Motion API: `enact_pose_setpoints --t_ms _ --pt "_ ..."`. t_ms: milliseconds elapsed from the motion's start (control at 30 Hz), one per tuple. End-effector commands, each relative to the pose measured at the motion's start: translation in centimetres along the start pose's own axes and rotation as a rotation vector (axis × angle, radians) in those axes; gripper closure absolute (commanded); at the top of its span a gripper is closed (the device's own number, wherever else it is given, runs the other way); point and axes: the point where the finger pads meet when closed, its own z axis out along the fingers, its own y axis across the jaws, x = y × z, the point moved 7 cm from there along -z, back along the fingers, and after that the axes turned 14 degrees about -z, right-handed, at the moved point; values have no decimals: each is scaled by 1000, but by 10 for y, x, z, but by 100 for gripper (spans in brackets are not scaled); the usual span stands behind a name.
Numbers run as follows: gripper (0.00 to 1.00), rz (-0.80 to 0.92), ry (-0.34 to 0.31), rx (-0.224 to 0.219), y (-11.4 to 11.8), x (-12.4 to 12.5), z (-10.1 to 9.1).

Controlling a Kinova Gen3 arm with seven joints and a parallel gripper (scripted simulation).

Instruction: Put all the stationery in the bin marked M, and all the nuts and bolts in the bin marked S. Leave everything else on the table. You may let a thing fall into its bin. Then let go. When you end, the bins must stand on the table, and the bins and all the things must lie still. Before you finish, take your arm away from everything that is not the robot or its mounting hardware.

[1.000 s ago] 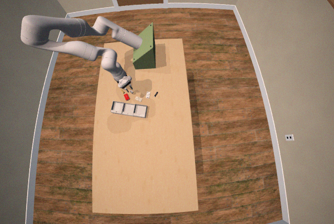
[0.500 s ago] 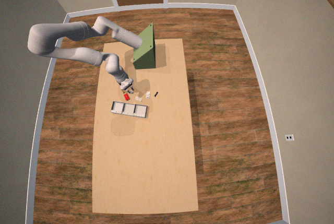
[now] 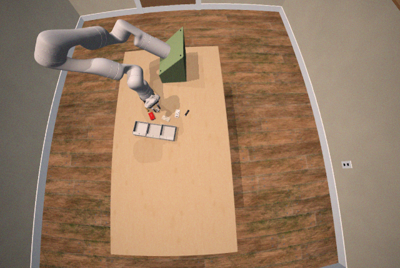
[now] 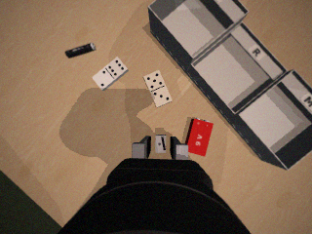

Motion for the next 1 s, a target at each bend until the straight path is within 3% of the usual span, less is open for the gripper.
enact_pose_setpoints --t_ms 0,600,633,967 --pt "38 -1 -3 2 -1 -1 4" --pt "38 -1 -3 2 0 0 9" --pt "68 -1 -3 2 0 0 9" --pt "68 -1 -3 2 0 0 9"
